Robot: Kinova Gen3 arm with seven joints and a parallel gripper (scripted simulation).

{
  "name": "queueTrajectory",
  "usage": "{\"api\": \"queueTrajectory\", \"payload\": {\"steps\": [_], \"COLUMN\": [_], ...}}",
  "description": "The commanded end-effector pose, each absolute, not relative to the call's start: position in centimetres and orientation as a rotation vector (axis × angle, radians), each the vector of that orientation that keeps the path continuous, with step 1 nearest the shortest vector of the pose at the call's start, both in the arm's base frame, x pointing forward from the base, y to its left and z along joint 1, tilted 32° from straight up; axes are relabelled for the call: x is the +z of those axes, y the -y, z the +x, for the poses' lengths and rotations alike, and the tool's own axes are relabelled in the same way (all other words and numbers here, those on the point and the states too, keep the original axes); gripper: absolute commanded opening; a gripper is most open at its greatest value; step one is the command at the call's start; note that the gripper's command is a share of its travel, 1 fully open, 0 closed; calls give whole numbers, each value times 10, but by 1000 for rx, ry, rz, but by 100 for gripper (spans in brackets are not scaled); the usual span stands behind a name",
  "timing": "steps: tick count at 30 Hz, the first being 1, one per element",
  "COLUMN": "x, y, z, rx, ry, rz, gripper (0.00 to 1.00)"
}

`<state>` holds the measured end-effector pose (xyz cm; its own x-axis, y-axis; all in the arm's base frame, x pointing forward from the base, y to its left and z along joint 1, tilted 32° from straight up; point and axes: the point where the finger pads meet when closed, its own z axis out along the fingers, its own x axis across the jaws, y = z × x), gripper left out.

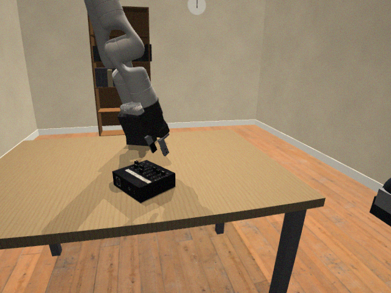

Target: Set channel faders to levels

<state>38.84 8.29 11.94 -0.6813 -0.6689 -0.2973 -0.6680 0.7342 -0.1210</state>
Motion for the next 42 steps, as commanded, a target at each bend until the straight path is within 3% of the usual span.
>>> {"api": "queueTrajectory", "payload": {"steps": [1, 42], "x": [117, 116], "y": [-82, -81], "z": [389, 390], "rx": [5, 21], "ry": [-2635, -2658], "rz": [-996, -924], "gripper": [100, 100]}}
